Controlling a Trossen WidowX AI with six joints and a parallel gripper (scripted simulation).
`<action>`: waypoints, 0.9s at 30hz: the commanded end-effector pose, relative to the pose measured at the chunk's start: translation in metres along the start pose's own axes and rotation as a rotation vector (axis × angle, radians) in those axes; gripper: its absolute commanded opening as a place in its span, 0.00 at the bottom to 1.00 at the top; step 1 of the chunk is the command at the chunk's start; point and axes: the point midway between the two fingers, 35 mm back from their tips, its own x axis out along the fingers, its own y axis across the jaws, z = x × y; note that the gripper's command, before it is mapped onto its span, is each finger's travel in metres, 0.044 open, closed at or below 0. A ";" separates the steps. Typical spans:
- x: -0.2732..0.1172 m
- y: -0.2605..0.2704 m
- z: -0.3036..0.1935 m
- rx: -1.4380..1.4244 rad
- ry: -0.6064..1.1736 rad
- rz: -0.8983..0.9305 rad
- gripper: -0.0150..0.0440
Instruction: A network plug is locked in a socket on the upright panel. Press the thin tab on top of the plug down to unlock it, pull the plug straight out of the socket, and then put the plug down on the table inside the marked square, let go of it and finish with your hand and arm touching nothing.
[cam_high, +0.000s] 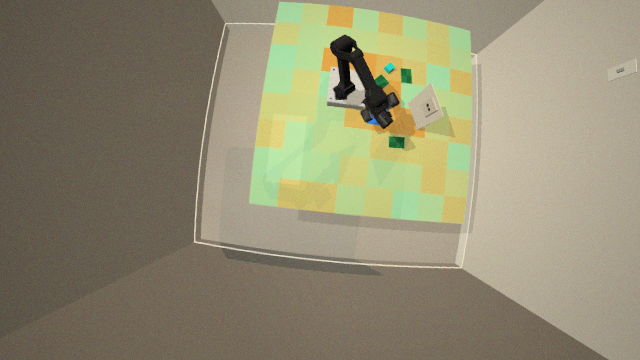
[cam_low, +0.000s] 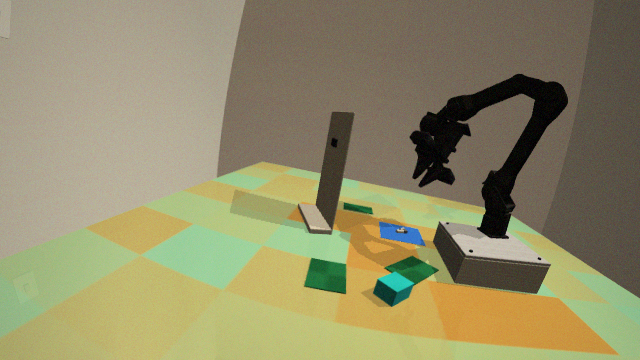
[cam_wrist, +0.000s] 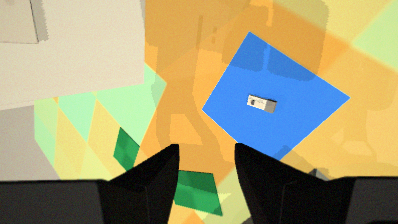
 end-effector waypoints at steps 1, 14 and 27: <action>-0.010 0.007 0.001 -0.007 -0.003 0.002 0.52; -0.046 0.032 0.000 -0.009 -0.004 0.004 0.52; -0.072 0.049 -0.005 -0.011 -0.005 0.005 0.61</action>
